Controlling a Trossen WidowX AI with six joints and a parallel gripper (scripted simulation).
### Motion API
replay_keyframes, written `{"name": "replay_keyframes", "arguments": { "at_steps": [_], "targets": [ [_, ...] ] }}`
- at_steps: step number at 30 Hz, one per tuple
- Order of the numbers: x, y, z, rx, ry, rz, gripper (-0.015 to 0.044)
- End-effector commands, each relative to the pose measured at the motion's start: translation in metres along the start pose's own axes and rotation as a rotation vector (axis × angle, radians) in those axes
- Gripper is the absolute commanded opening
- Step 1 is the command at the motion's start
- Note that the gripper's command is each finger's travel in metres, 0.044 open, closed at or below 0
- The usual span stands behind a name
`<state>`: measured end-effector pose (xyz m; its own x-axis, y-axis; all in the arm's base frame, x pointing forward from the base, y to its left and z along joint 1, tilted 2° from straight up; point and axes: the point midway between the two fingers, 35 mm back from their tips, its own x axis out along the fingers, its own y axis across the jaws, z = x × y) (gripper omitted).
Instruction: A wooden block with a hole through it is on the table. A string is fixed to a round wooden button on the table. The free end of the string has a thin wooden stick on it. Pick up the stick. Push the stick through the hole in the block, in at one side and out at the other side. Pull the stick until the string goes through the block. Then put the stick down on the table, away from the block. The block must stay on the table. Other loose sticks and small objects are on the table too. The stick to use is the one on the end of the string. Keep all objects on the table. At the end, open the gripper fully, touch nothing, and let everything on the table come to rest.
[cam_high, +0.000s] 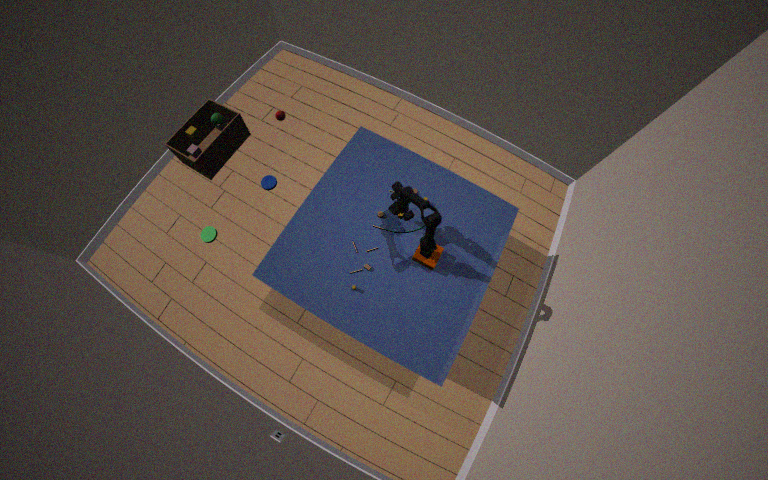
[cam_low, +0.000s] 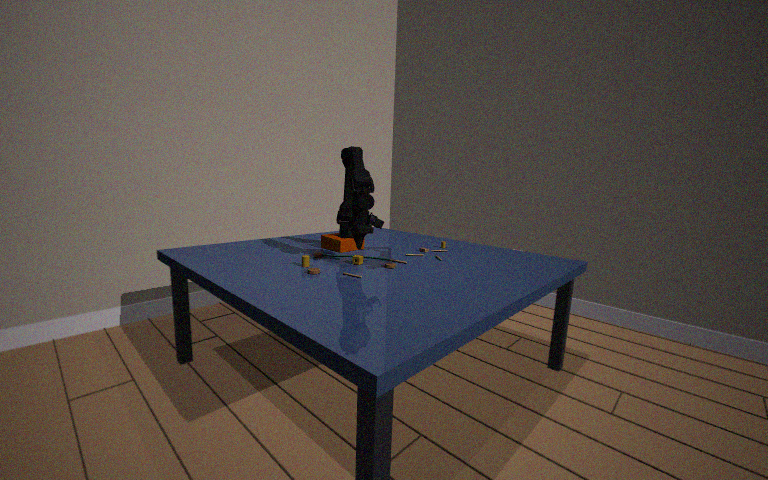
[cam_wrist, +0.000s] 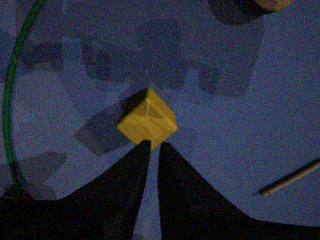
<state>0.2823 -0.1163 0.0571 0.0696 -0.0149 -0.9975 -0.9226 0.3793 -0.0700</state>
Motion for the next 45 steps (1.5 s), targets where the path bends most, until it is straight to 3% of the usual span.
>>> {"name": "replay_keyframes", "arguments": {
  "at_steps": [1, 15, 25, 26, 35, 45],
  "targets": [
    [0.0000, 0.0000, 0.0000, 0.000, 0.000, 0.000, 0.0000],
    [0.0000, 0.0000, 0.0000, 0.000, 0.000, 0.000, 0.0000],
    [0.0000, 0.0000, 0.0000, 0.000, 0.000, 0.000, 0.0243],
    [0.0000, 0.0000, 0.0000, 0.000, 0.000, 0.000, 0.0243],
    [0.0000, 0.0000, 0.0000, 0.000, 0.000, 0.000, 0.0007],
    [0.0000, 0.0000, 0.0000, 0.000, 0.000, 0.000, 0.0000]
  ]
}}
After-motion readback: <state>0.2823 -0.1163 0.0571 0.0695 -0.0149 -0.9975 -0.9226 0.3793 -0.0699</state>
